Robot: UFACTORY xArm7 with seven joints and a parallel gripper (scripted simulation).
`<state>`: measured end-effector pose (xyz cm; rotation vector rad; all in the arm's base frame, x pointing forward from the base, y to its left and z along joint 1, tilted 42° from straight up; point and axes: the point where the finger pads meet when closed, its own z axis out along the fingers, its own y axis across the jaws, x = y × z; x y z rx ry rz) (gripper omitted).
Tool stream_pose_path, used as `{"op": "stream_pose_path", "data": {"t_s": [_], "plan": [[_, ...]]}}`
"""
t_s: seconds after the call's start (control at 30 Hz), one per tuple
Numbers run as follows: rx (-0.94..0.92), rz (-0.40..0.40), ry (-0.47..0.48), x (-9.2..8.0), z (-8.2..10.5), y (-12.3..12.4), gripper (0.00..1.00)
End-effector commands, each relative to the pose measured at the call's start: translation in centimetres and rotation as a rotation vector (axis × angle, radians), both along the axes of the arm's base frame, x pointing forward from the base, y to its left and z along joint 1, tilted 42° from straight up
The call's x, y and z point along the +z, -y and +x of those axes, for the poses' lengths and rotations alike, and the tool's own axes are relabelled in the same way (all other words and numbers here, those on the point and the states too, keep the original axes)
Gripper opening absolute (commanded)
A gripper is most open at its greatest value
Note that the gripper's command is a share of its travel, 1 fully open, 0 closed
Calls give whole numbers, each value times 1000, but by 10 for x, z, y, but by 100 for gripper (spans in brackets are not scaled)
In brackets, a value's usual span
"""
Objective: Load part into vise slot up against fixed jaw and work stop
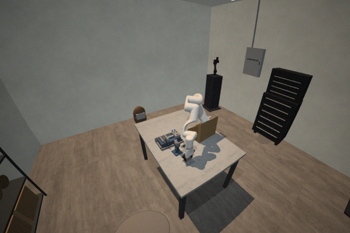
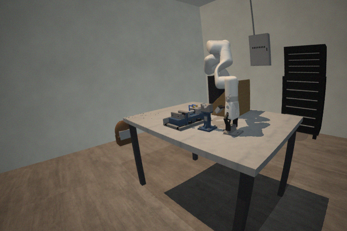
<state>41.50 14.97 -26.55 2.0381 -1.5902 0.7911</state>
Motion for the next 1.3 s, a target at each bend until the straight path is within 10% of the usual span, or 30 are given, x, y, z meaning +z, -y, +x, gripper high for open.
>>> {"op": "stream_pose_path", "data": {"t_s": [0.0, 0.6, 0.63, 1.27], "plan": [[3, 4, 2, 0, 1, -3, 89], [3, 4, 2, 0, 1, -2, 89], [3, 4, 2, 0, 1, -2, 0], [3, 4, 2, 0, 1, -2, 0]]}}
